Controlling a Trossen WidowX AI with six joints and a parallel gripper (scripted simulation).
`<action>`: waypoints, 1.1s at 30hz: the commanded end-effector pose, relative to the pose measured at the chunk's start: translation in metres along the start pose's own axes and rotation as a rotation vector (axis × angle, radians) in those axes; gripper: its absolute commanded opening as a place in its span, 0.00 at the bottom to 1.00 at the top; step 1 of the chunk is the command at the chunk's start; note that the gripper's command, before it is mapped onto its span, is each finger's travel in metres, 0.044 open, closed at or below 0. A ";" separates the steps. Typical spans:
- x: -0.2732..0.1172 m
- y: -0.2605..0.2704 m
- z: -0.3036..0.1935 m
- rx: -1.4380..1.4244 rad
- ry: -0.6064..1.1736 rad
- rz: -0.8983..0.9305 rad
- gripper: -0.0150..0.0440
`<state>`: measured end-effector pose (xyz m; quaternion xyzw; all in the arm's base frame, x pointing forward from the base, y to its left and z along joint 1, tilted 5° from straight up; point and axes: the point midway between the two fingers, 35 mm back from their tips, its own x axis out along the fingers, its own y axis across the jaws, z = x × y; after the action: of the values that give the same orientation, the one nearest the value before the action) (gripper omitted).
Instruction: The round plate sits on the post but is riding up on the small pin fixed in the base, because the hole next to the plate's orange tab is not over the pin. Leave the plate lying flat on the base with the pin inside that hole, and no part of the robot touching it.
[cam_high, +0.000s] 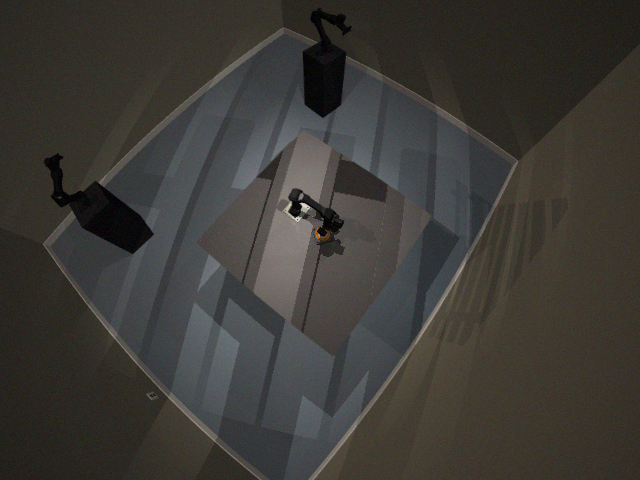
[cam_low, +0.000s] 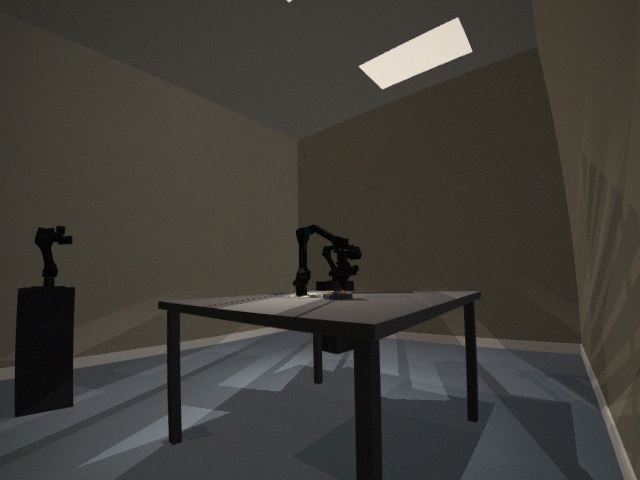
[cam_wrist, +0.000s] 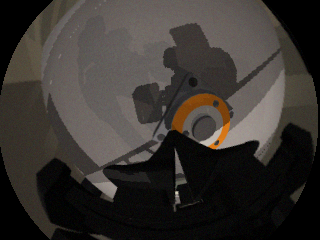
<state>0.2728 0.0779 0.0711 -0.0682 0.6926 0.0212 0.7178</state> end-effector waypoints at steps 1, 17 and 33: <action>0.003 -0.001 -0.007 0.005 0.018 -0.006 0.25; 0.003 -0.002 -0.019 0.005 0.019 -0.006 0.25; 0.003 -0.006 -0.030 0.005 0.019 -0.006 0.25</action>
<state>0.2500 0.0722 0.0713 -0.0666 0.6925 0.0213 0.7180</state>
